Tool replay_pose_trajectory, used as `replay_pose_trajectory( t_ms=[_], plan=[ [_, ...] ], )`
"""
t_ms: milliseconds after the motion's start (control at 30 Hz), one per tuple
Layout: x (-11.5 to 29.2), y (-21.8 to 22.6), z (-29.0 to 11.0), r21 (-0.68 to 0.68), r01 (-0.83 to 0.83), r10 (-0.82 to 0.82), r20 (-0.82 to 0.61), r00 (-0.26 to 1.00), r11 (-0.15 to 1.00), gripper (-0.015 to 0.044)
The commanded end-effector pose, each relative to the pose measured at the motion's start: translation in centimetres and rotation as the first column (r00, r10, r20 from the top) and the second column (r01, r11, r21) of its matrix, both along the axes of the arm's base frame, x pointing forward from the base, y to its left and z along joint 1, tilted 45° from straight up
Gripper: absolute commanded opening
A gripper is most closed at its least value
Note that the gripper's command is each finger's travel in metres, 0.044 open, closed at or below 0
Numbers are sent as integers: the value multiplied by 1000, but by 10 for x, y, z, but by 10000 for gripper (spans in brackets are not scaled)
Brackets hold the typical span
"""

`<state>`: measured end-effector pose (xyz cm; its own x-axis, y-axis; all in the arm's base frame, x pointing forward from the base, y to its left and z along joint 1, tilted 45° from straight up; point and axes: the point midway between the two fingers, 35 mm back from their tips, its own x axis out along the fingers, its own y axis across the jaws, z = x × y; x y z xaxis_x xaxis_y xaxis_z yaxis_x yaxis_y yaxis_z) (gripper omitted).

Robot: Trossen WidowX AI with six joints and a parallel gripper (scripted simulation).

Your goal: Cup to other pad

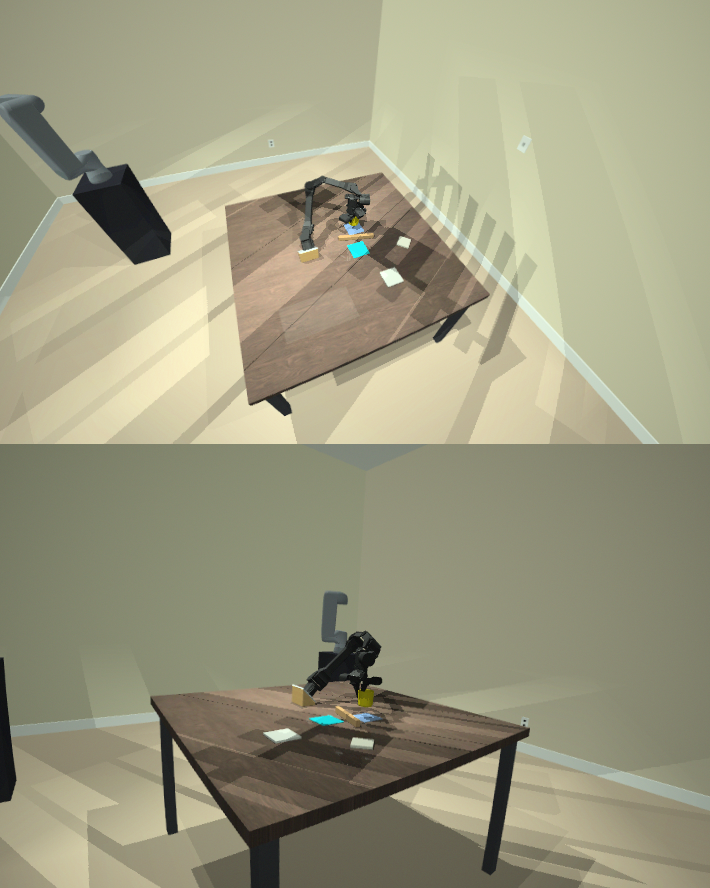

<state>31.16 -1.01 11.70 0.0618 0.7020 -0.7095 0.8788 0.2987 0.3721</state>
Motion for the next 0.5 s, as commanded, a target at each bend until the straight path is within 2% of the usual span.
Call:
replay_pose_trajectory(
  t_ms=[0,467],
  plan=[
    [-3,-9,-8,-6,3,-3,-3,1000,1000,0],
    [-14,-40,-38,-10,2,-2,-2,1000,1000,0]
  ],
)
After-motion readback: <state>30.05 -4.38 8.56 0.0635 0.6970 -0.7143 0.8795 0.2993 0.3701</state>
